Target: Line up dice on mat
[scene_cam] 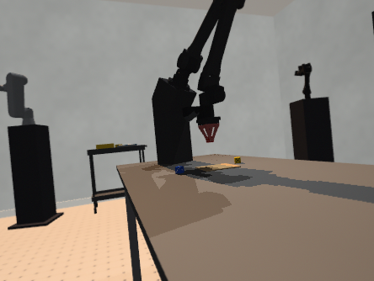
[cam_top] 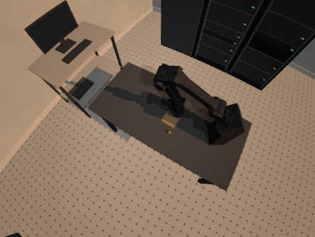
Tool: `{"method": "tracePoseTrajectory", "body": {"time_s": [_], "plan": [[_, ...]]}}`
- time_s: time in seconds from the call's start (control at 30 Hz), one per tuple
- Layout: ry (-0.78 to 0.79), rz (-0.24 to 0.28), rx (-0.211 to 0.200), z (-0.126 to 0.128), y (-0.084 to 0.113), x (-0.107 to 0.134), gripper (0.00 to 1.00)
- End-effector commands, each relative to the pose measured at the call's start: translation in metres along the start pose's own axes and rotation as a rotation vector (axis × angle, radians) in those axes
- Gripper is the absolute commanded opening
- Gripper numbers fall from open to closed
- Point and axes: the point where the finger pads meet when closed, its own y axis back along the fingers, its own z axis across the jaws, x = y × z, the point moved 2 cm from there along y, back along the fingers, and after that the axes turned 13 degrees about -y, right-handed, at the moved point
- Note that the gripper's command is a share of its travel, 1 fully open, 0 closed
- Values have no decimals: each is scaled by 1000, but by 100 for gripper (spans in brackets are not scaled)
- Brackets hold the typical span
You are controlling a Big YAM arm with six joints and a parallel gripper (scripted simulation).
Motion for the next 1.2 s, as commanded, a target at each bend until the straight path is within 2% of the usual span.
{"method": "tracePoseTrajectory", "body": {"time_s": [0.0,0.07,0.33,0.73,1.17], "plan": [[-100,-22,-3,-2,0,-13,20],[-96,-17,-14,2,3,-11,20],[-90,-13,-11,2,2,-8,20],[-74,-6,-5,0,-22,-1,20],[-75,-6,-4,-1,-82,-1,20]]}}
